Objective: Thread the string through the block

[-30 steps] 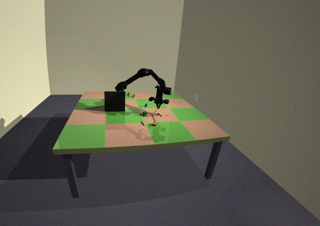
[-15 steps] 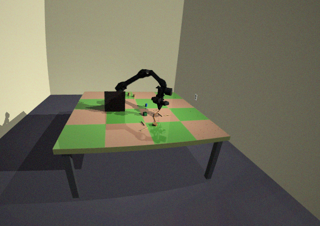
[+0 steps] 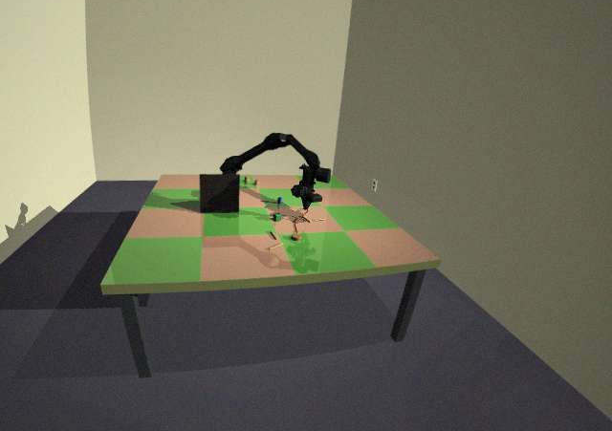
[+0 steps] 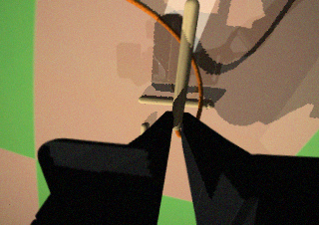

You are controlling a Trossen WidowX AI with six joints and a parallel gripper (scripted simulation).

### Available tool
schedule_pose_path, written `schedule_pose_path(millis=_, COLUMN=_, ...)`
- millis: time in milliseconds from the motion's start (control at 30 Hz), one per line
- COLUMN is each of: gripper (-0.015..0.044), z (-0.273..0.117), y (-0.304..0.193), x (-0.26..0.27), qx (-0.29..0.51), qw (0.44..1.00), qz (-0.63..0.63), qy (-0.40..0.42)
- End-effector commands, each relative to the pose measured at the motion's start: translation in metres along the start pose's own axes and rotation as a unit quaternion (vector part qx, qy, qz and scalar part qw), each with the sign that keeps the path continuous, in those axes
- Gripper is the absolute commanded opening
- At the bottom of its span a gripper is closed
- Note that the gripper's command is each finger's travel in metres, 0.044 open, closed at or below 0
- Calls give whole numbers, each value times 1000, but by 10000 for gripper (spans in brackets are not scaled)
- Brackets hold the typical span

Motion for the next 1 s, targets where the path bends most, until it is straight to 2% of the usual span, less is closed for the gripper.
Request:
schedule_pose_path(millis=0, gripper=0, z=-1, y=-7, x=1, qx=-1, qw=1000, qz=1, qy=2)
schedule_pose_path(millis=967, gripper=0, z=-1, y=-45, x=2, qx=0, qw=1000, qz=-3, qy=3)
Point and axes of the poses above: the point midway between the two fingers, 35 mm back from their tips, its own z axis out along the fingers, its own x axis across the jaws, y = z × x, the point moved 7 cm from there along -z, back along the fingers, and after that the axes turned 1 degree about z, right-handed, at the moved point
